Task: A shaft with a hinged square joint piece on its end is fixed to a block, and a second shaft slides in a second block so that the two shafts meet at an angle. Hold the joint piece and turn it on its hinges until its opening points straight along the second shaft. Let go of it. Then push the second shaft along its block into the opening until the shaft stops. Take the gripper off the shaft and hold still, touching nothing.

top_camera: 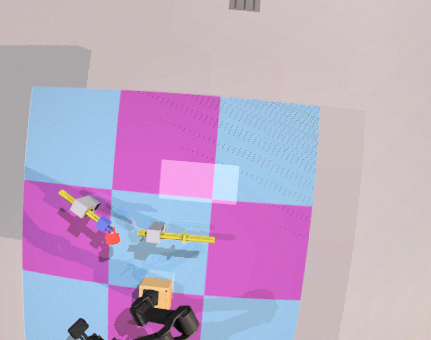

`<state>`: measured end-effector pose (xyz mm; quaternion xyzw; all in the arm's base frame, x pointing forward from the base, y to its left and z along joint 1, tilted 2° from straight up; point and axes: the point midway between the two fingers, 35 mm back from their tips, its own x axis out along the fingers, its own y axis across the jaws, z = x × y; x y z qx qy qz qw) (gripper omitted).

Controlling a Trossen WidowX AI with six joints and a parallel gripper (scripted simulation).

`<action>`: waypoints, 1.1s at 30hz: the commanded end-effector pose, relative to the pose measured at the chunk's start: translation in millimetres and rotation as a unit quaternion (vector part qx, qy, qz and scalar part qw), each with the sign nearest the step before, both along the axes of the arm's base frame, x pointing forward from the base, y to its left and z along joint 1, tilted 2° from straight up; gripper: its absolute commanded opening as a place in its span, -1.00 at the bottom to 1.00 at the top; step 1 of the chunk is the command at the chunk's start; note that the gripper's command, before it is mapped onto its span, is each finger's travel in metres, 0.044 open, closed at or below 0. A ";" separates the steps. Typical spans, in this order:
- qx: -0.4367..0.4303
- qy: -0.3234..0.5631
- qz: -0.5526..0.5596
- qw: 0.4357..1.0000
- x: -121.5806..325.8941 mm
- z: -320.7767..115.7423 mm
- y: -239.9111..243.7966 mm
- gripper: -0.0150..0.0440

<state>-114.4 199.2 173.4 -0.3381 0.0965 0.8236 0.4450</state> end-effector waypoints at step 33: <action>-0.297 0.174 -0.379 0.859 -4.2 10.8 9.7 1.00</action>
